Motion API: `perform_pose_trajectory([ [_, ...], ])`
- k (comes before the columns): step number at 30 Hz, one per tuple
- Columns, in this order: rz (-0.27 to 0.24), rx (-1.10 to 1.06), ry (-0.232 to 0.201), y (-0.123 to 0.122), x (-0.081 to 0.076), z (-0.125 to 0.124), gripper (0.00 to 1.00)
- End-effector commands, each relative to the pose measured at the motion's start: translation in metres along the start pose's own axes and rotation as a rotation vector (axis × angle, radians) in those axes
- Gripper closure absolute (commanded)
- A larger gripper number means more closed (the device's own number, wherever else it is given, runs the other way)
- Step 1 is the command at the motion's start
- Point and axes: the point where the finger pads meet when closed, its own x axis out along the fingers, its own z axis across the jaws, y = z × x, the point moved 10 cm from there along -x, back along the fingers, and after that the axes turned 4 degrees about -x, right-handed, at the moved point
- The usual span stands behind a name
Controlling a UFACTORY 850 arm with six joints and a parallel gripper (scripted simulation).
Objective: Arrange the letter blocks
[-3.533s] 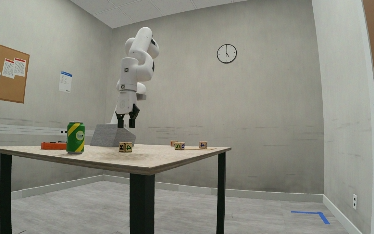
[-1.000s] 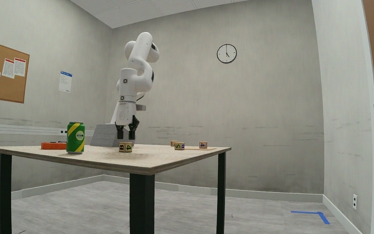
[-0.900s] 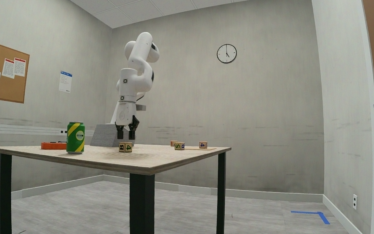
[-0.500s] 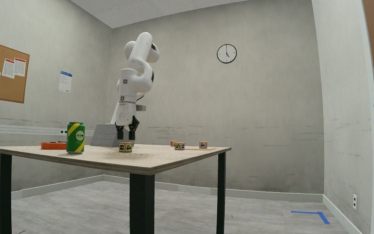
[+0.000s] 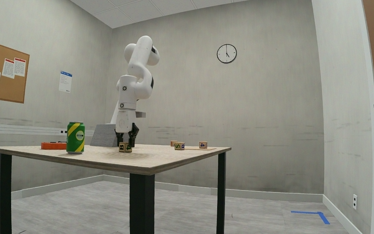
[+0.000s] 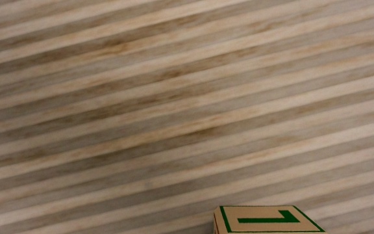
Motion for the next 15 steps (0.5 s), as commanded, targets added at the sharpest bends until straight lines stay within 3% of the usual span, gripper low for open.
perform_pose_trajectory([
  [1,-0.001,0.0,-0.001,-0.0005,0.0079,0.0006,0.13],
  [15,-0.001,0.0,-0.001,-0.0005,0.0161,0.0006,0.13],
])
